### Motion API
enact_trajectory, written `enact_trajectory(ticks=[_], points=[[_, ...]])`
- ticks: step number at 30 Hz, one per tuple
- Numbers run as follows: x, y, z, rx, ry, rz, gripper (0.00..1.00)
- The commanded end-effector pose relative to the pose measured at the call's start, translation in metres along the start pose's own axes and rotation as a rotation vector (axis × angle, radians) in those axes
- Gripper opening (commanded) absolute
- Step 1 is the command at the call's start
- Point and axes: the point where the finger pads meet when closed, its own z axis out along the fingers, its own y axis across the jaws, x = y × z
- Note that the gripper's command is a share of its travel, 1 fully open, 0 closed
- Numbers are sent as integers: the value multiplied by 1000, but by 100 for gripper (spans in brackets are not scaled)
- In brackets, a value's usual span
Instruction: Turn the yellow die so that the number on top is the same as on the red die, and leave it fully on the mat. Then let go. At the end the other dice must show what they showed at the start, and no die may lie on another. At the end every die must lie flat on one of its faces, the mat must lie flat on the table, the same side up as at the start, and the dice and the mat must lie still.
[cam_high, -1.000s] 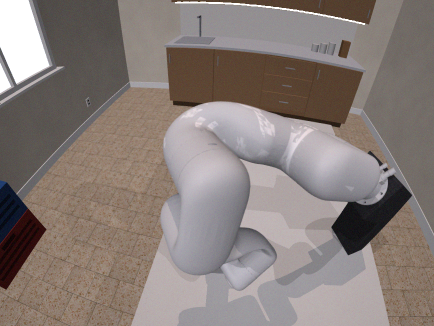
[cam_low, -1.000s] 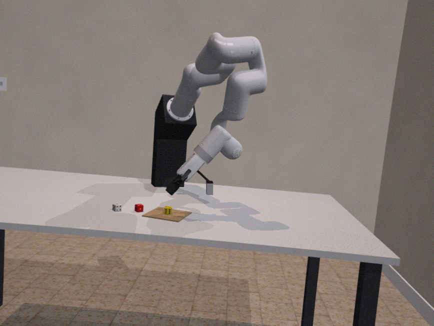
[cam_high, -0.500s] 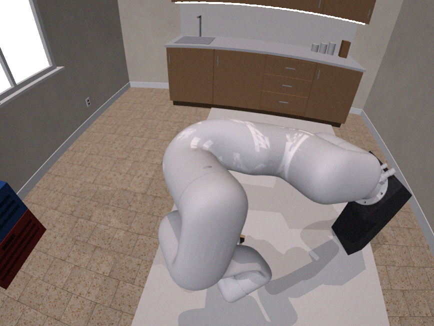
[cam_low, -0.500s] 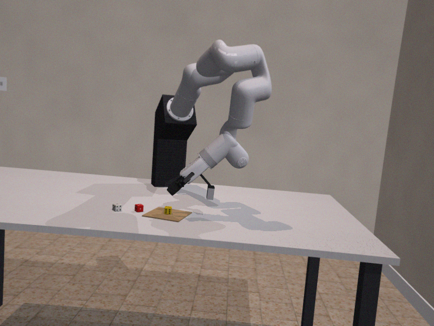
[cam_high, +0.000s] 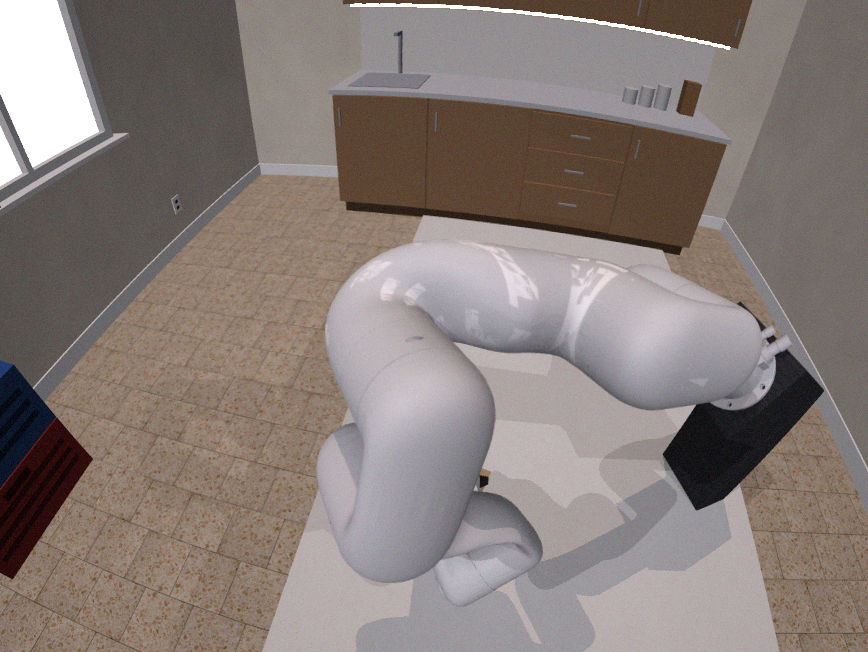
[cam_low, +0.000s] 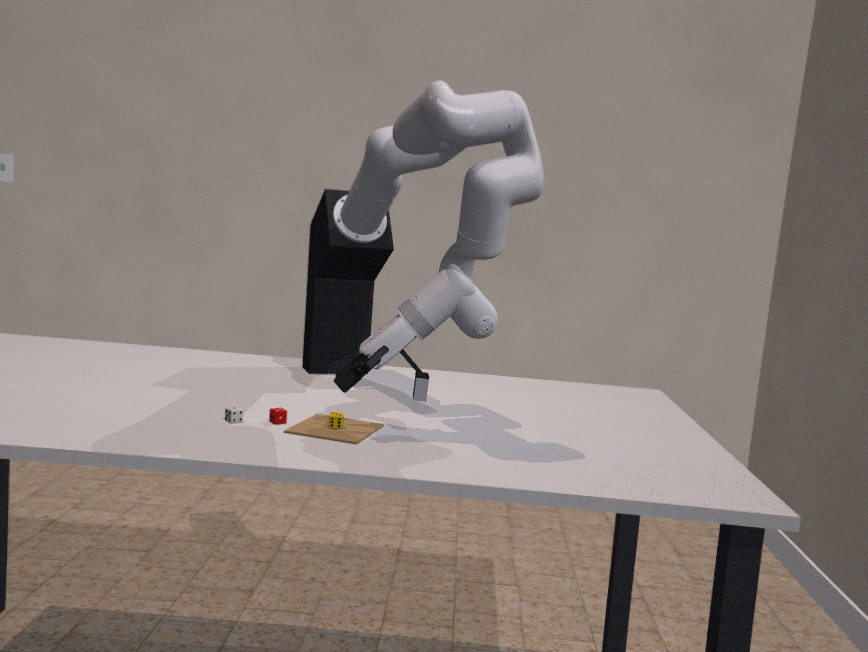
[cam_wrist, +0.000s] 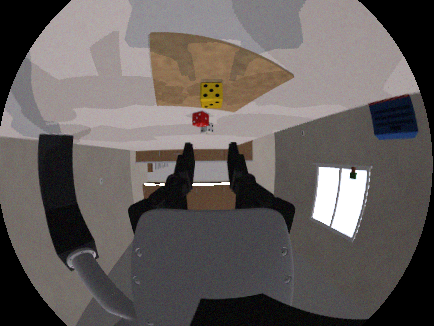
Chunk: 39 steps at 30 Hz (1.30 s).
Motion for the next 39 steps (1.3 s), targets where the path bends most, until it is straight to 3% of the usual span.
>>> enact_trajectory(ticks=[1,39], points=[[2,0,1,-1,0,1,42],[42,0,41,-1,0,1,42]])
